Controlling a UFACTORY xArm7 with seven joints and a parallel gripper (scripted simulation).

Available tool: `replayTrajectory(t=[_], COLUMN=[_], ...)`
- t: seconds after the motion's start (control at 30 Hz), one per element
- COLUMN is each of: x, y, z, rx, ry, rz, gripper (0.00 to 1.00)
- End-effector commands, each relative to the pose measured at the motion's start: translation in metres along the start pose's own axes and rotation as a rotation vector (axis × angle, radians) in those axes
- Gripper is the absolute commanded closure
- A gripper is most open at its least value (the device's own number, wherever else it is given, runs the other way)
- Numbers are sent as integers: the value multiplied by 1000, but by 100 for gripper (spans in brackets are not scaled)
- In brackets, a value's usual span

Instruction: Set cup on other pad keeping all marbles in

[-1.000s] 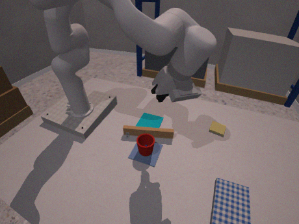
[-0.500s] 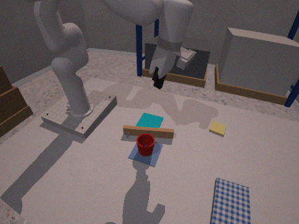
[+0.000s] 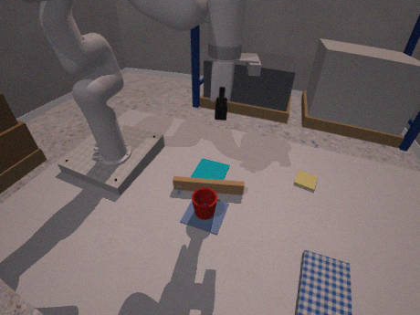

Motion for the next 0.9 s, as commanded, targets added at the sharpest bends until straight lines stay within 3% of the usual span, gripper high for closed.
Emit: replayTrajectory(t=[0.0, 0.1, 0.87], x=[10, 25, 81], y=[1, 1, -9], z=[11, 24, 71], rx=[-123, -267, -807], ry=[0, -7, -35], rz=[18, 18, 3], gripper=[100, 100, 100])
Point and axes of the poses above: the point where the finger pads meet when closed, its own x axis out along the fingers, its own z axis across the jaws, y = z × x, the point moved 4 cm from there along -x, back along the fingers, and after that the axes turned 6 degrees about -x, right-handed, at the moved point
